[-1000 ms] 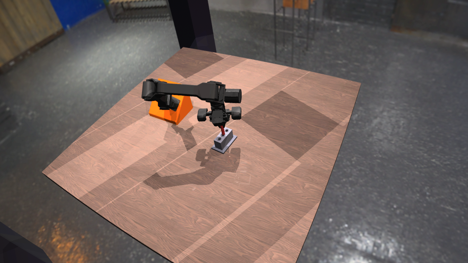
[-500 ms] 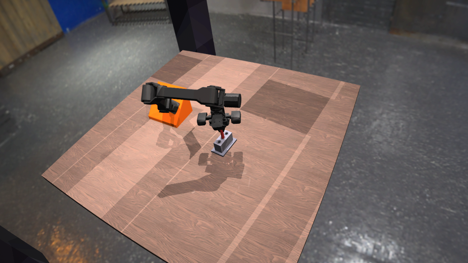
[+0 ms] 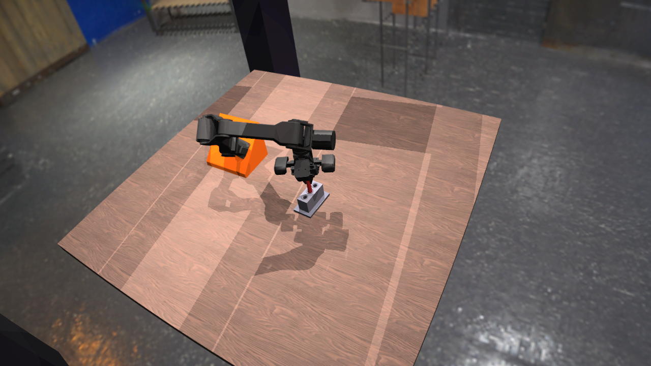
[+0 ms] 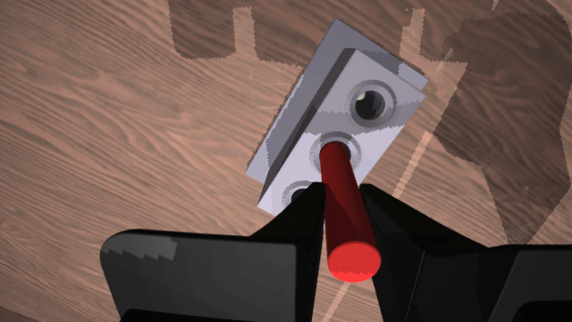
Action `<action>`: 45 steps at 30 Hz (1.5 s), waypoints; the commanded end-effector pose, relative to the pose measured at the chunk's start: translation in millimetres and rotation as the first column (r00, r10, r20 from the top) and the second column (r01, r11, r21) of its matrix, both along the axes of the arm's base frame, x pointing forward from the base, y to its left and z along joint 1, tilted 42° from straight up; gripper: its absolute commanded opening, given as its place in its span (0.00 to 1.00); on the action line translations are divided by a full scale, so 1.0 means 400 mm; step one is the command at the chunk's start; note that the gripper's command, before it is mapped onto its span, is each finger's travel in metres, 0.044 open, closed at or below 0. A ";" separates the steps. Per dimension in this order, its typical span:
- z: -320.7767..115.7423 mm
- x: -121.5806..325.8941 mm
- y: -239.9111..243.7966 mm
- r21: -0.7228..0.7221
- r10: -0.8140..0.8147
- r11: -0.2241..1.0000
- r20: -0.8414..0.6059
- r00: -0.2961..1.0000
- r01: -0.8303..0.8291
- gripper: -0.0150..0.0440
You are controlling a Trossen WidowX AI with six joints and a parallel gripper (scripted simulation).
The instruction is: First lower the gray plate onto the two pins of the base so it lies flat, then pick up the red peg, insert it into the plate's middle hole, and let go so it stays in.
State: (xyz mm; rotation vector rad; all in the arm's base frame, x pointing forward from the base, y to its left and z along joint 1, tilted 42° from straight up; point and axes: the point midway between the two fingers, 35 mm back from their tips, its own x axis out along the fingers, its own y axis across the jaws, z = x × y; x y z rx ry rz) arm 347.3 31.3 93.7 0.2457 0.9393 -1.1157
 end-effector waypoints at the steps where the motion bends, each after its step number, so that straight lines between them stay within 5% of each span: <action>1: 0.000 0.000 0.000 0.000 0.000 1.000 0.000 1.000 0.000 0.25; 7: 0.000 0.000 0.000 0.000 0.000 1.000 0.000 1.000 0.000 0.25; 13: 0.000 0.000 0.000 0.000 0.000 1.000 0.000 1.000 0.000 0.51; 45: 0.025 -0.015 0.015 -0.004 0.005 1.000 -0.003 1.000 -0.005 0.51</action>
